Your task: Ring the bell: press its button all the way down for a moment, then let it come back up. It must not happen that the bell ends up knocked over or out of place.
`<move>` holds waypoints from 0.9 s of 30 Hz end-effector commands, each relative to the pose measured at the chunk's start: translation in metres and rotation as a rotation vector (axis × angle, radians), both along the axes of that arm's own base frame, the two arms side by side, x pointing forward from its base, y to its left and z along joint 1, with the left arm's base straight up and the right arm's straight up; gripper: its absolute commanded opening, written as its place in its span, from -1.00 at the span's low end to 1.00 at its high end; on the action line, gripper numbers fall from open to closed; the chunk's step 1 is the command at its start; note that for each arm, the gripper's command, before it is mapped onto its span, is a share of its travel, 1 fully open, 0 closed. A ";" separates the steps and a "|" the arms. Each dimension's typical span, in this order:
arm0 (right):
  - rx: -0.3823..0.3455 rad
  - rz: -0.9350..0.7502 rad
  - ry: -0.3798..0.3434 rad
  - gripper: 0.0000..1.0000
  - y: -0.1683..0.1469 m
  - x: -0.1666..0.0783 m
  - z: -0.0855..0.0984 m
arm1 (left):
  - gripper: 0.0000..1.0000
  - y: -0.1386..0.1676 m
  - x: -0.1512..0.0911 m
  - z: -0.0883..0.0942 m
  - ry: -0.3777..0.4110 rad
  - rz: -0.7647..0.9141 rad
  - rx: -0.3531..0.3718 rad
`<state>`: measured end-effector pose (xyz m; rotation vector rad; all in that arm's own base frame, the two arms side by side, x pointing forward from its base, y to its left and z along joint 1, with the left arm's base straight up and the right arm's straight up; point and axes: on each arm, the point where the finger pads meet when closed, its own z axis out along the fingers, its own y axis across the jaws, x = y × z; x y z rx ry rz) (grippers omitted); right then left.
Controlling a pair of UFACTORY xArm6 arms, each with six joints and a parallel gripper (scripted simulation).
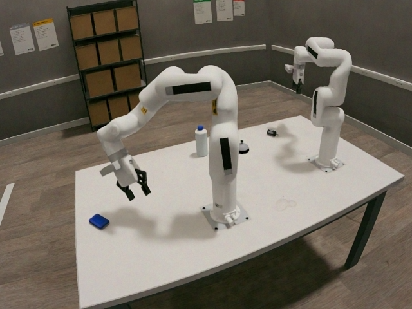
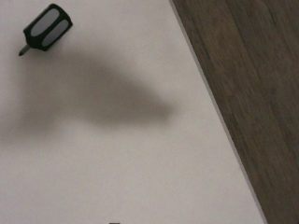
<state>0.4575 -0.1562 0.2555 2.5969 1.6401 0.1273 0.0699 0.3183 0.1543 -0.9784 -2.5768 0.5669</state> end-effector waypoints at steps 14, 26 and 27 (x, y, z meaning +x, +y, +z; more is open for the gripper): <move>-0.002 0.000 -0.004 1.00 0.000 0.001 0.002 | 1.00 0.028 -0.017 0.025 -0.242 -0.223 -0.054; -0.002 0.000 -0.004 1.00 0.000 0.001 0.002 | 1.00 0.049 -0.036 0.048 -0.390 -0.418 -0.041; -0.002 0.000 -0.004 1.00 0.000 0.001 0.002 | 1.00 0.051 -0.038 0.050 -0.399 -0.434 -0.038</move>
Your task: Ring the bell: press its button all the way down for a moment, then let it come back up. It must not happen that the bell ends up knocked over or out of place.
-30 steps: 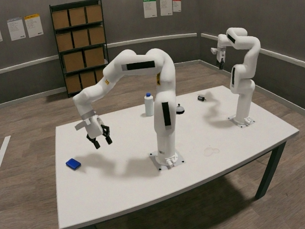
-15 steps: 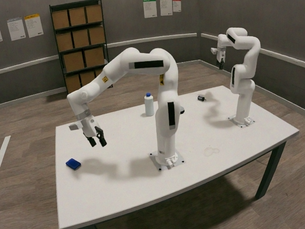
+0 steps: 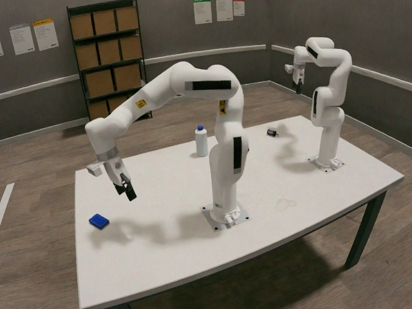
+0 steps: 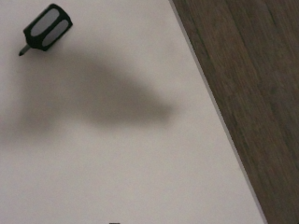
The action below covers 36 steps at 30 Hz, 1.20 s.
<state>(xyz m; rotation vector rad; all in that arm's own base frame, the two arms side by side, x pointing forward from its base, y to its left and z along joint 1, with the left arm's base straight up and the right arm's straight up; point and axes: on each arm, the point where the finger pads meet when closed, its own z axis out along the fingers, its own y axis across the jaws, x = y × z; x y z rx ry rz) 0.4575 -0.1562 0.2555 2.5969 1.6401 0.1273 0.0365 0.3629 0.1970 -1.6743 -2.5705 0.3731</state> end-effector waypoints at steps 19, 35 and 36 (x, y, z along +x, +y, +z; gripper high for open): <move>-0.002 0.000 -0.004 1.00 0.000 0.001 0.002 | 1.00 0.025 -0.028 0.032 -0.153 -0.241 0.074; -0.002 0.000 -0.004 1.00 0.000 0.001 0.002 | 1.00 0.034 -0.043 0.048 -0.197 -0.354 0.123; -0.002 0.000 -0.004 1.00 0.000 0.001 0.002 | 1.00 0.034 -0.043 0.048 -0.197 -0.354 0.123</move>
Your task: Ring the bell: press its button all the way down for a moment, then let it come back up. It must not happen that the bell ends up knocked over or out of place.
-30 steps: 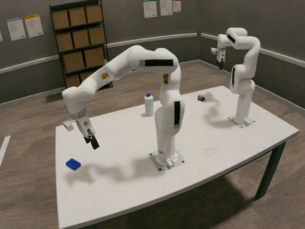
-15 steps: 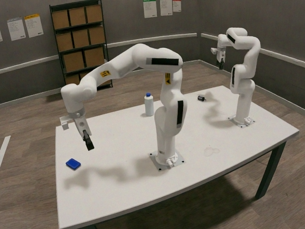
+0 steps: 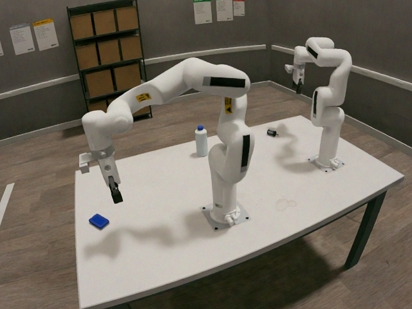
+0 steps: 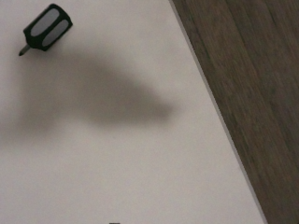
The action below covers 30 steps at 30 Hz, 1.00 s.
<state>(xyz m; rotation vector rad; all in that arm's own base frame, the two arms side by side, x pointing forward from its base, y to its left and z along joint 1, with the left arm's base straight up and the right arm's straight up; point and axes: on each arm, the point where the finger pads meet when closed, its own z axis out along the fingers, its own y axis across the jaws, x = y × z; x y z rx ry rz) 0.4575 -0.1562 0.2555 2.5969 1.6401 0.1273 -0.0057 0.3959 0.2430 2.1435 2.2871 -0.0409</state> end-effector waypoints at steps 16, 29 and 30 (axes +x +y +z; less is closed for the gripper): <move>-0.002 0.000 -0.004 1.00 0.000 0.001 0.002 | 1.00 0.004 -0.005 0.007 -0.013 -0.037 0.023; -0.013 0.229 0.007 1.00 0.052 0.016 -0.009 | 1.00 0.004 -0.005 0.007 -0.013 -0.038 0.023; -0.015 0.268 0.009 1.00 0.061 0.018 -0.010 | 1.00 0.004 -0.005 0.007 -0.013 -0.038 0.023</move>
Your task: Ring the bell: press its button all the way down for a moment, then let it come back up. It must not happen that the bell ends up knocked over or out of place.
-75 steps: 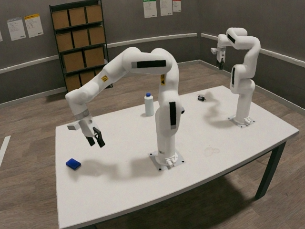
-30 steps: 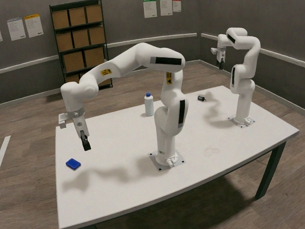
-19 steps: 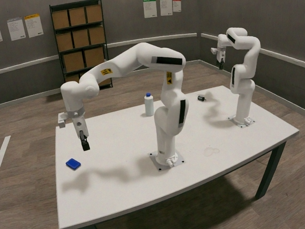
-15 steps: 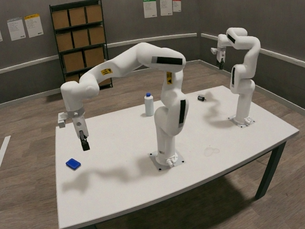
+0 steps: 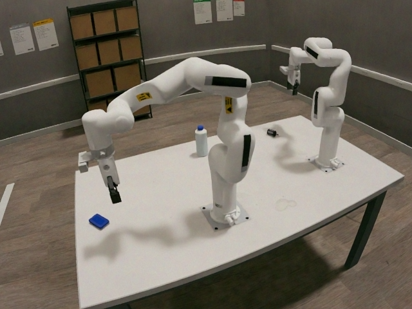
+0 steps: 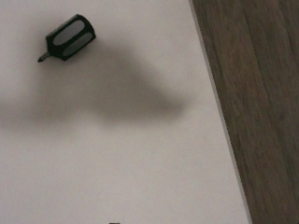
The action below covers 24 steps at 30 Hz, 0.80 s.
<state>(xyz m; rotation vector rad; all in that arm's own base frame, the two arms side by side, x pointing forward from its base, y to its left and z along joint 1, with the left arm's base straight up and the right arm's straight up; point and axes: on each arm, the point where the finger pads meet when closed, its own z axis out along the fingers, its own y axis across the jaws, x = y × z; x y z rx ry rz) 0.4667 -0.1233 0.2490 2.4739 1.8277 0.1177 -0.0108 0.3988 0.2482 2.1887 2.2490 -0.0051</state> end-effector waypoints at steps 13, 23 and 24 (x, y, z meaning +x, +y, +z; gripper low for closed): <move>-0.032 0.646 0.023 1.00 0.153 0.018 -0.028 | 1.00 0.001 0.000 0.002 0.000 0.000 0.005; -0.051 1.047 0.036 1.00 0.248 0.002 -0.046 | 1.00 0.001 0.000 0.002 0.000 0.000 0.005; -0.053 1.077 0.037 1.00 0.254 0.000 -0.048 | 1.00 0.001 0.000 0.002 0.000 0.000 0.005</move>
